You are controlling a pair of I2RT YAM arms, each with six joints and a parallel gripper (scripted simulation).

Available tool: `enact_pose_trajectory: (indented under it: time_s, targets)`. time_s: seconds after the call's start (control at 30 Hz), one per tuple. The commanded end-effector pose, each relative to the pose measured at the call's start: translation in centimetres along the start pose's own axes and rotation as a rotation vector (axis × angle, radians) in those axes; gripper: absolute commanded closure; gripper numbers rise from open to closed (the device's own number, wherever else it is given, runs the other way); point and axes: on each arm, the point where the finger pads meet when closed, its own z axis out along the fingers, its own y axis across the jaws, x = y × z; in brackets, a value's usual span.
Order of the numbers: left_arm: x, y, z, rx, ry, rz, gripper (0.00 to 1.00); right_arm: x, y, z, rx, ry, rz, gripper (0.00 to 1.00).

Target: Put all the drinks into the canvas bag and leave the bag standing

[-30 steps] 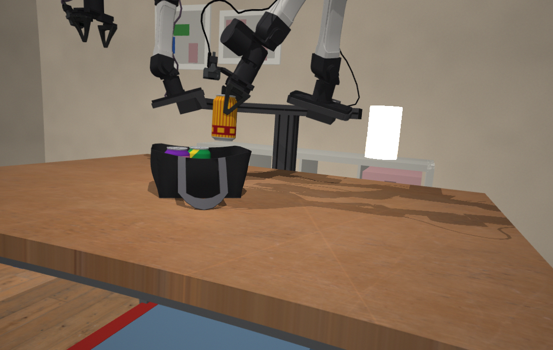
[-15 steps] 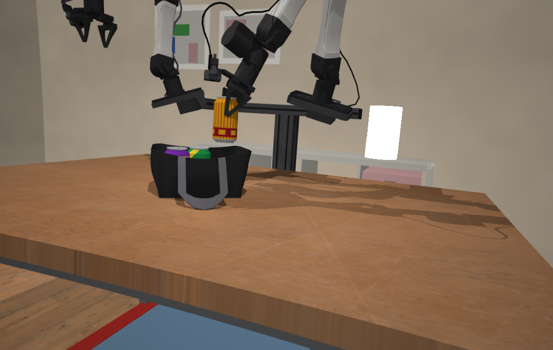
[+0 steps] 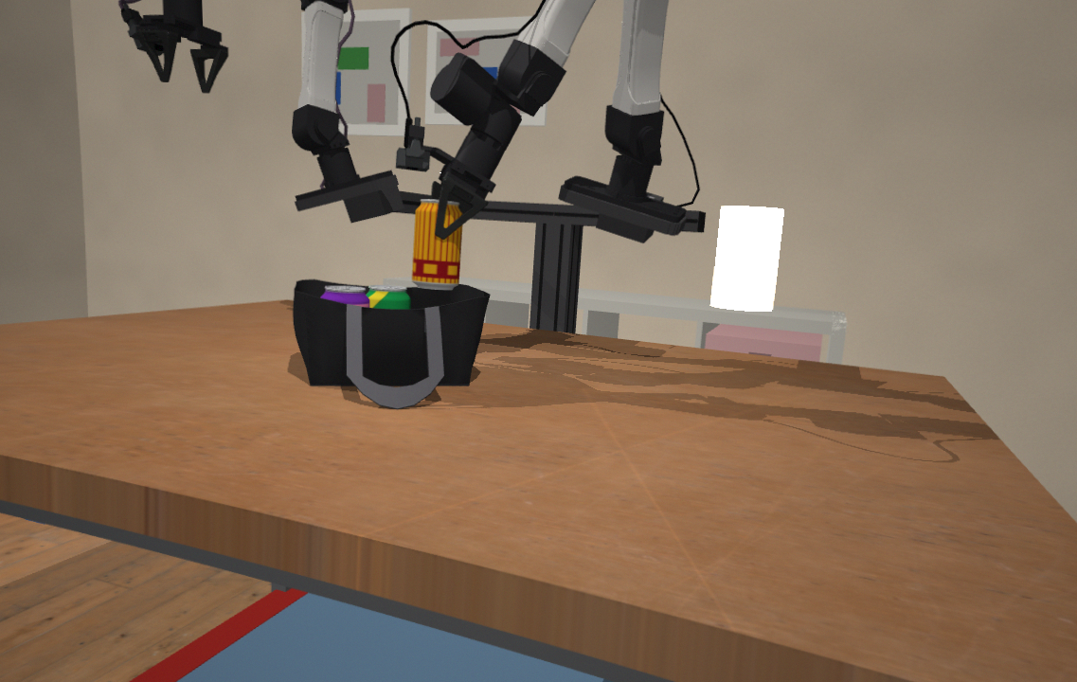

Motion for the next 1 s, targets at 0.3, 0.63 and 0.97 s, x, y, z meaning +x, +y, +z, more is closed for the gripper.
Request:
enact_pose_trajectory:
  time_s: [0.3, 0.63, 0.97]
  targets:
    - [-2.1, 0.7, 1.5, -0.020, -0.112, -0.007, 0.30, -0.4, 0.4, -0.6, -0.030, -0.021, -0.006, 0.14]
    - [-1.0, 0.4, 2.4, -0.015, -0.099, -0.005, 0.30, -0.4, 0.4, -0.6, -0.030, -0.021, -0.006, 0.14]
    - [-1.1, 0.0, 3.1, -0.011, -0.108, 0.007, 0.30, -0.4, 0.4, -0.6, -0.030, -0.021, -0.006, 0.14]
